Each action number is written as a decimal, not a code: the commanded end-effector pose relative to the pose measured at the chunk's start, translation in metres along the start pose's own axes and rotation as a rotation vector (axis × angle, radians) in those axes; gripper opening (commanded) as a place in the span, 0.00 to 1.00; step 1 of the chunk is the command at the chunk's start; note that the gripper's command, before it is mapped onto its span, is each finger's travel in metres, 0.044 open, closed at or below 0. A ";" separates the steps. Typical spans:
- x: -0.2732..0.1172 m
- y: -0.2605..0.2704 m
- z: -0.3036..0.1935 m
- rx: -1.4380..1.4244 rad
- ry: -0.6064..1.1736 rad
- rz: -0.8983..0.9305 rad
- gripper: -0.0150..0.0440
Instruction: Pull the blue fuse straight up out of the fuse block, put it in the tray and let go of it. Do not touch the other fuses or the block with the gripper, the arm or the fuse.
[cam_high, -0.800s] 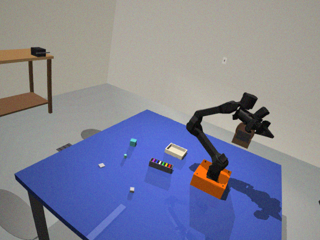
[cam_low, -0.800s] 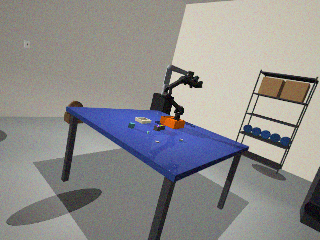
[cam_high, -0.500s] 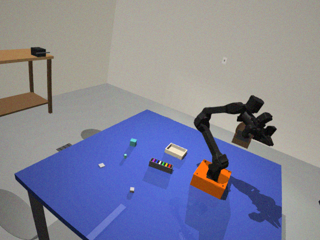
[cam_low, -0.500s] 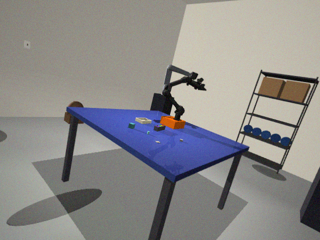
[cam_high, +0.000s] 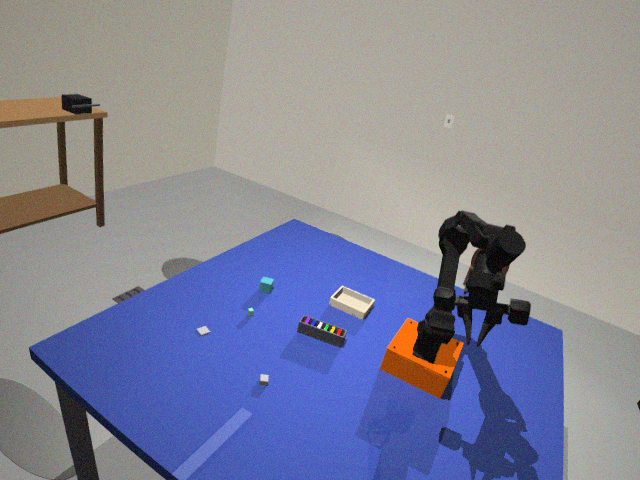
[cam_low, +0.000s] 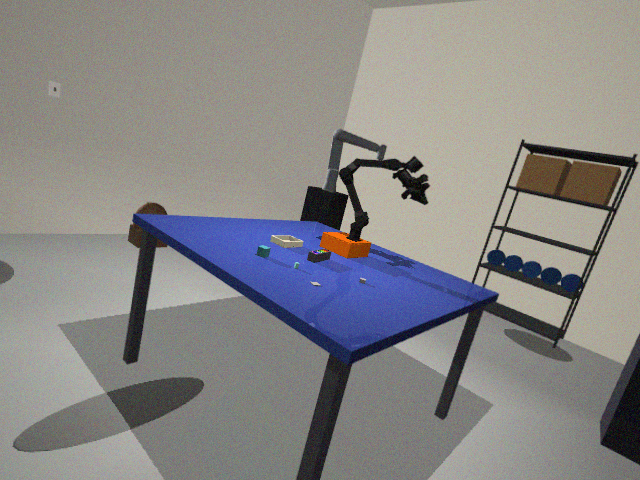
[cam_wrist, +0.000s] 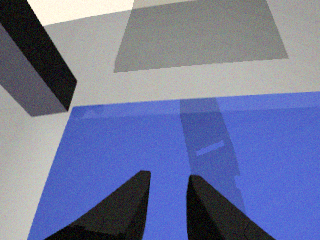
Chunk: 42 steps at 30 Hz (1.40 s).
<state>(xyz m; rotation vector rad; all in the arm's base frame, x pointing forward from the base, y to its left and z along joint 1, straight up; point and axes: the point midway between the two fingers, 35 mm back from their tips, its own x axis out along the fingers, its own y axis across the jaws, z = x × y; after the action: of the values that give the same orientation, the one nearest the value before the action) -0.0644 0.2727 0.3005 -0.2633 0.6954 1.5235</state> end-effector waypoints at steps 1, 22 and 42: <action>0.029 -0.054 0.007 0.233 0.041 -0.182 0.38; 0.007 -0.372 -0.086 1.550 0.006 -0.973 0.38; -0.098 -0.478 -0.247 2.504 -0.259 -1.332 0.38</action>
<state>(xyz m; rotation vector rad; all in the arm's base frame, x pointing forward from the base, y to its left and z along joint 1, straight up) 0.3442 0.0222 0.0411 1.1137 1.2297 -1.0817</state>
